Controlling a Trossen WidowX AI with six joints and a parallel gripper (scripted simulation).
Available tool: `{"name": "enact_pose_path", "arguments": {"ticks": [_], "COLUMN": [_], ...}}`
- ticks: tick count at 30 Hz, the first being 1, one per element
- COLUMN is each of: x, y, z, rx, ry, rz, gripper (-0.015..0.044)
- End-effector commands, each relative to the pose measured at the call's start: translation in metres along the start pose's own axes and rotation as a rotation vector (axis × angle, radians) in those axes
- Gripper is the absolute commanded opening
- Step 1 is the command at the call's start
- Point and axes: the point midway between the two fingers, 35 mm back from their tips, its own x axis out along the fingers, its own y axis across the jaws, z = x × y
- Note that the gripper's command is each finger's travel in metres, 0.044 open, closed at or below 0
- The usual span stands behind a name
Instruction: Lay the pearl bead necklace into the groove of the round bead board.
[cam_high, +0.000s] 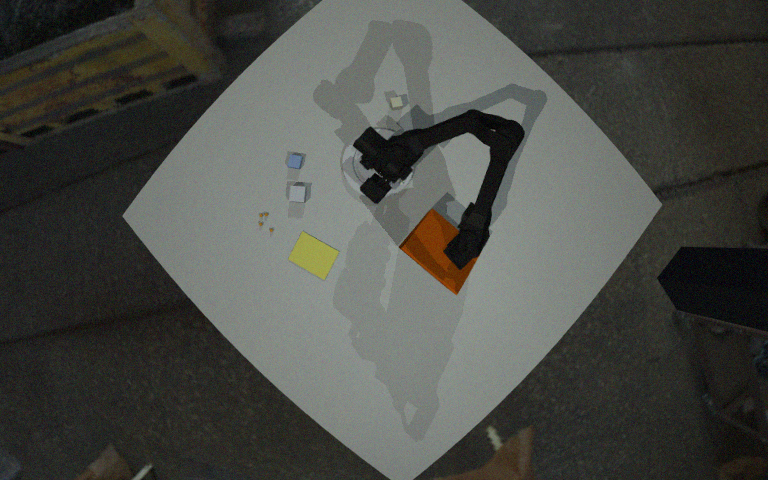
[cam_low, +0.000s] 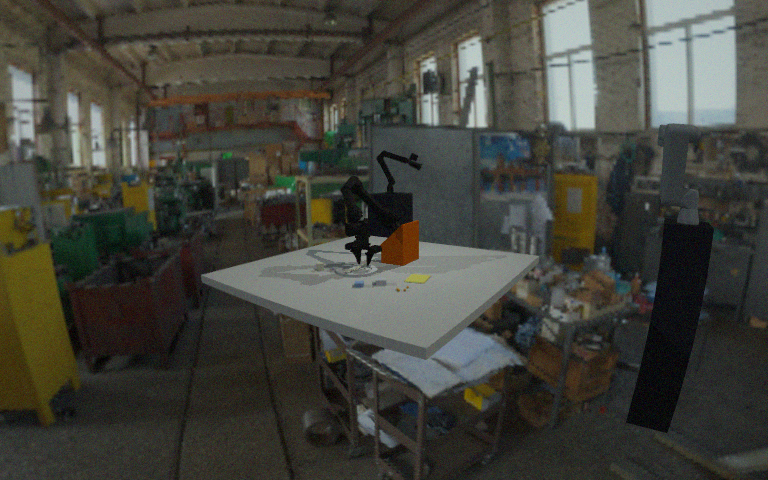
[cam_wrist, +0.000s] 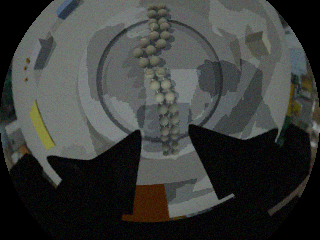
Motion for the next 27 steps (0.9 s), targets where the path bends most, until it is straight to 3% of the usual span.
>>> {"name": "enact_pose_path", "arguments": {"ticks": [1,4,14,27], "x": [0.0067,0.0069,0.0042,0.0042], "y": [0.0003,0.0002,-0.0002,-0.0002], "z": [-0.0018,-0.0019,-0.0011,-0.0011], "rx": [-0.009,-0.009,-0.001,-0.001], "ry": [0.005,0.005,0.002,0.002], "rz": [-0.003,-0.003,0.000,0.000], "gripper": [0.0250,0.0250,0.0000,0.0000]}}
